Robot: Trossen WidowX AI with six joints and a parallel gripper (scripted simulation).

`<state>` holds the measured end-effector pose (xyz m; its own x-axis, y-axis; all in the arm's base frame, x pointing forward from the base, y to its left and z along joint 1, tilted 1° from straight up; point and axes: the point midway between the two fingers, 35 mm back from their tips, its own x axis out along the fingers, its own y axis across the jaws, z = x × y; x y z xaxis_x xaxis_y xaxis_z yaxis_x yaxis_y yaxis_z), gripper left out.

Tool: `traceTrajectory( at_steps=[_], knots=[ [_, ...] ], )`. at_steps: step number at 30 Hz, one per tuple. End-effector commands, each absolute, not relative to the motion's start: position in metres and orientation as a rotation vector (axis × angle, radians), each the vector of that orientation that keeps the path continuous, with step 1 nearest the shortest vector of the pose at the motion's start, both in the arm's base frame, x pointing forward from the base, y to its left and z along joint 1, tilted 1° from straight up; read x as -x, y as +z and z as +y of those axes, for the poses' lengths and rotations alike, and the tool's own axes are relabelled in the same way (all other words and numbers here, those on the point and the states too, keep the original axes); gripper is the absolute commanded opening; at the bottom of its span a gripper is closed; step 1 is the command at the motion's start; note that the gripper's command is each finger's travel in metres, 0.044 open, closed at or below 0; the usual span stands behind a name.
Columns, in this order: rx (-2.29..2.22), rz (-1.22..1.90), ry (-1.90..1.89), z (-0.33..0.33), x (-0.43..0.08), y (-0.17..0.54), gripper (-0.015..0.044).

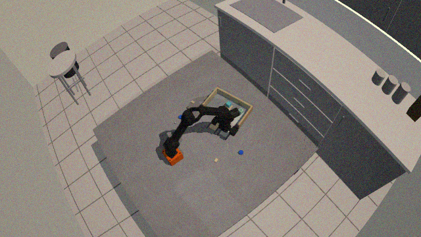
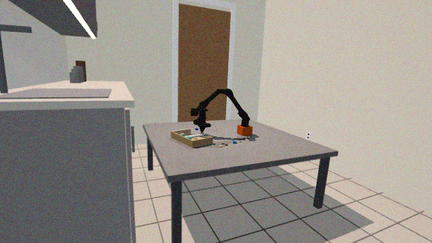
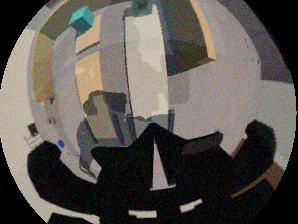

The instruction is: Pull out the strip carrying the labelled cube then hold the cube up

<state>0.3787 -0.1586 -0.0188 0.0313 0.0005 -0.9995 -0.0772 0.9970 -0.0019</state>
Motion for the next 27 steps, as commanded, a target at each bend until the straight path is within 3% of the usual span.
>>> traceTrajectory(
  at_steps=[1,27],
  knots=[
    [0.06,1.545,0.059,-0.1579,-0.3767,-0.0266,0.0],
    [0.06,1.545,0.059,-0.1578,-0.3765,-0.0296,0.0]
  ],
)
